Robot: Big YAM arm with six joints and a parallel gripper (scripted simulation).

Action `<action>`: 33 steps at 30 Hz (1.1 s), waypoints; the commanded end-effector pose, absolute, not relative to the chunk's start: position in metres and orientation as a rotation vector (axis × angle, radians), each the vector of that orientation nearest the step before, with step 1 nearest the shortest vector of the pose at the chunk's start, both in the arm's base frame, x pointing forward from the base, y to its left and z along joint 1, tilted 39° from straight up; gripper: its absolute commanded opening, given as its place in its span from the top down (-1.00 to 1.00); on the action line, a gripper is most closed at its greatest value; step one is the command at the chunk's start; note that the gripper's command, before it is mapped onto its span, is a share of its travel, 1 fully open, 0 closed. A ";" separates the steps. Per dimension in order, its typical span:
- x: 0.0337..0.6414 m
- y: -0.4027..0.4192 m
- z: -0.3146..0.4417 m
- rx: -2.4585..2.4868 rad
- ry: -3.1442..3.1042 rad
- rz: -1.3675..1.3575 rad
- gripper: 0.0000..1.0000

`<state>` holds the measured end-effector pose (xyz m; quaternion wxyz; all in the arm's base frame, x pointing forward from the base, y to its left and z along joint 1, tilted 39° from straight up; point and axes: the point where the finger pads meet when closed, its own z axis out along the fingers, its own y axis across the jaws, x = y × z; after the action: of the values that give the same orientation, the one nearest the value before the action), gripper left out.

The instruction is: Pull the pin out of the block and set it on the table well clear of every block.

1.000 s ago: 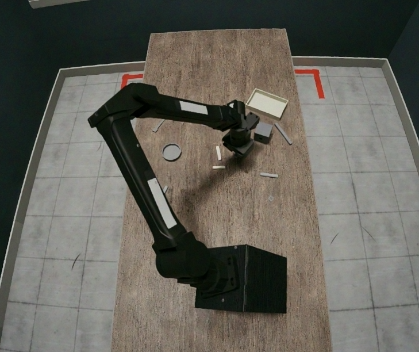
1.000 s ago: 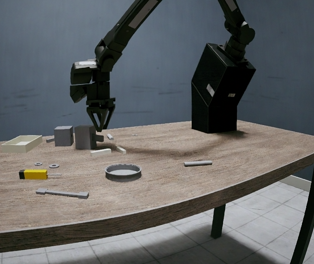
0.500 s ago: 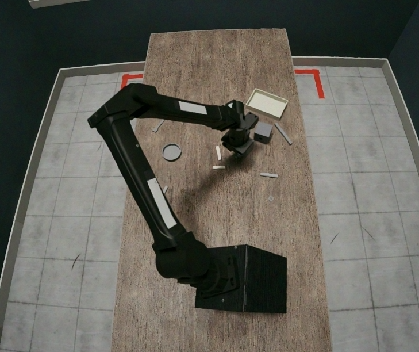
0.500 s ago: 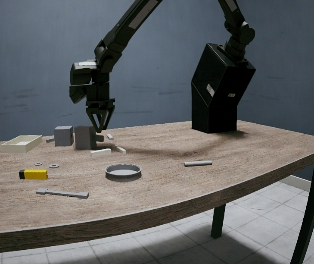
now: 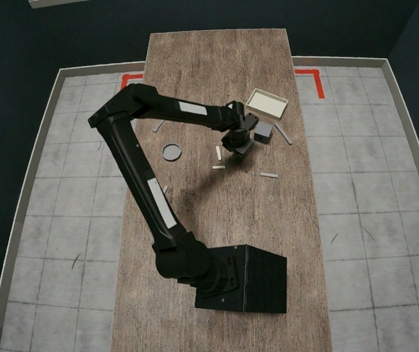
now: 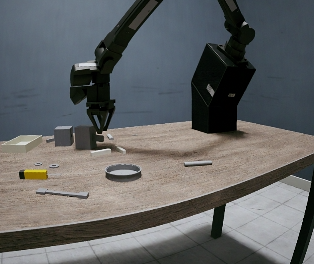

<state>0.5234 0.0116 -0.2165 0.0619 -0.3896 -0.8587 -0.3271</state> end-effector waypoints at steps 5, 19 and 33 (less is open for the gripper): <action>0.536 0.017 -0.220 -1.176 -2.615 -0.994 0.07; 0.538 0.024 -0.229 -1.174 -2.615 -0.994 0.07; 0.540 0.030 -0.237 -1.181 -2.614 -0.997 0.07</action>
<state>0.5292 0.0265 -0.2363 0.0593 -0.3886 -0.8591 -0.3277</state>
